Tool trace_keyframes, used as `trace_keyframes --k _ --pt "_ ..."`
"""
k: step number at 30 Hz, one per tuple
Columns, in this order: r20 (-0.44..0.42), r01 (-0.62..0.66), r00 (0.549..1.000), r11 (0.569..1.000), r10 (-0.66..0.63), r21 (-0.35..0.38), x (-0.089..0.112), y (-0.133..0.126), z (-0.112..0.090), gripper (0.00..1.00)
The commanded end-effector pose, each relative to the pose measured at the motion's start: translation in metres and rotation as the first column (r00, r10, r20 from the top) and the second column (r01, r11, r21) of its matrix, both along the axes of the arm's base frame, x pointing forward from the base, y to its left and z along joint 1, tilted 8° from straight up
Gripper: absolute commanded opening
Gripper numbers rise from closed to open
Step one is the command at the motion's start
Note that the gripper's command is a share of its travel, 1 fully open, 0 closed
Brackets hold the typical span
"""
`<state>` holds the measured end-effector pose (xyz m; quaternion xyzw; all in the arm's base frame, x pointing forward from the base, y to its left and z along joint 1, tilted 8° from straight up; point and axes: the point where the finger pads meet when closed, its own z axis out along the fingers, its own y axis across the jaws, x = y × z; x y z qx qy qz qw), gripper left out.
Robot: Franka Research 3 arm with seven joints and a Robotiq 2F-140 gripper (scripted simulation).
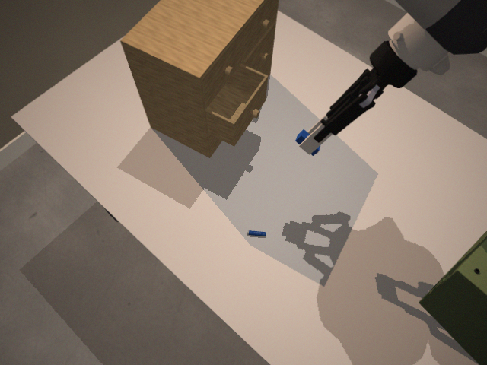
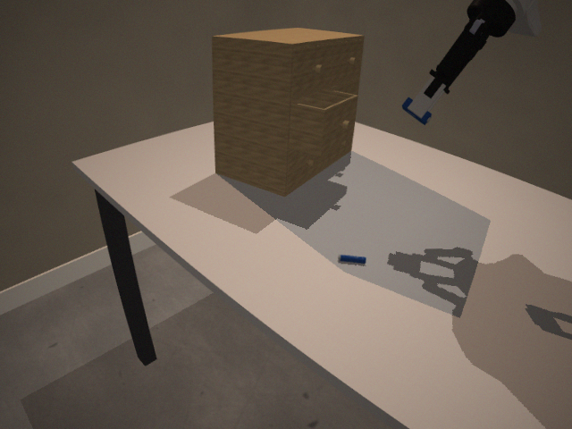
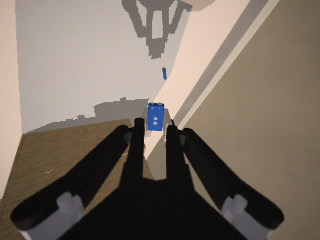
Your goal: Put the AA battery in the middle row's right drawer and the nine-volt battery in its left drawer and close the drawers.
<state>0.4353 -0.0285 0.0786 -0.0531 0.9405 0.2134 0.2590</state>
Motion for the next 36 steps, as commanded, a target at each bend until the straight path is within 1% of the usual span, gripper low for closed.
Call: trace_keyframes --k 1,2,3,28,29,36 --pt "0.008 -0.013 1.0 1.0 0.013 -0.003 -0.0002 0.0017 0.0006 0.14" --pt "0.008 -0.013 1.0 1.0 0.013 -0.003 -0.0002 0.0017 0.0006 0.14" --pt "0.07 0.002 0.998 1.0 -0.002 -0.001 0.0029 0.0017 0.0023 0.14" --pt "0.07 0.002 0.998 1.0 -0.002 -0.001 0.0029 0.0017 0.0023 0.14" --pt "0.13 0.022 0.991 1.0 -0.021 -0.006 0.0061 0.0002 0.0041 0.14" --pt "0.13 0.022 0.991 1.0 -0.021 -0.006 0.0061 0.0002 0.0041 0.14"
